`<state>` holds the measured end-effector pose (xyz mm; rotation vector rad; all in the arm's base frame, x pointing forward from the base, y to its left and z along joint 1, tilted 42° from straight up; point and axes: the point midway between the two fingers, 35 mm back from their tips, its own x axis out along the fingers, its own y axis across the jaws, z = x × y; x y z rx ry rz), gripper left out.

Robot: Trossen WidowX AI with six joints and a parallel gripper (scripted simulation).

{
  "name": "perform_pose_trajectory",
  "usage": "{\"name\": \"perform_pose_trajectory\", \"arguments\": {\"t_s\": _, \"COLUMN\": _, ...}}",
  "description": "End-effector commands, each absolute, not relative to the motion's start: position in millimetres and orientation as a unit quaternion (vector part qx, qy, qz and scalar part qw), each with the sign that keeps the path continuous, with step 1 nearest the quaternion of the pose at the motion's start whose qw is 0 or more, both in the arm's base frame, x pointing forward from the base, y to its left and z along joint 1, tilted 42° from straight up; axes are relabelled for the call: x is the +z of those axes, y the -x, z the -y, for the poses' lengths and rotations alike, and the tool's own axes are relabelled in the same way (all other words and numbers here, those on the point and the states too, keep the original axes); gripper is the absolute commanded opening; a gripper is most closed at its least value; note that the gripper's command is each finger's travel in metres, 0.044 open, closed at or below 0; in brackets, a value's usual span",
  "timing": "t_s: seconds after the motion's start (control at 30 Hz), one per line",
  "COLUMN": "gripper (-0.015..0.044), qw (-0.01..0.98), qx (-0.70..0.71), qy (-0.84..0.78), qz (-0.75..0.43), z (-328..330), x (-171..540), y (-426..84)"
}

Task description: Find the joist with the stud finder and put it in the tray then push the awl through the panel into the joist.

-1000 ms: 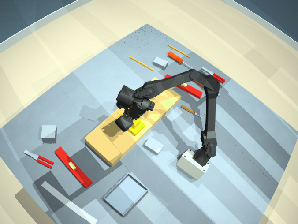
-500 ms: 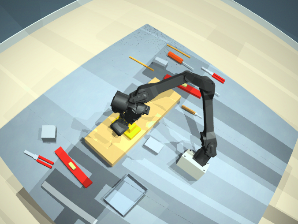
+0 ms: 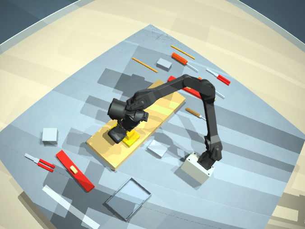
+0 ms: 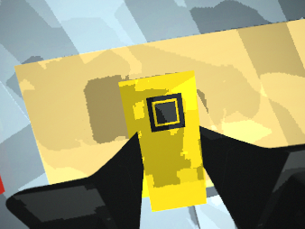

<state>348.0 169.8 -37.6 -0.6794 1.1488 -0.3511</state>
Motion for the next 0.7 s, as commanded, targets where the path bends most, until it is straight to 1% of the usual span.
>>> {"name": "perform_pose_trajectory", "arguments": {"t_s": 0.0, "gripper": 0.0000, "qw": 0.771, "qx": -0.160, "qy": 0.312, "qz": -0.531, "z": -179, "x": -46, "y": -347}}
{"name": "perform_pose_trajectory", "arguments": {"t_s": 0.67, "gripper": 0.0000, "qw": 0.772, "qx": -0.160, "qy": 0.311, "qz": -0.531, "z": -209, "x": -71, "y": -343}}
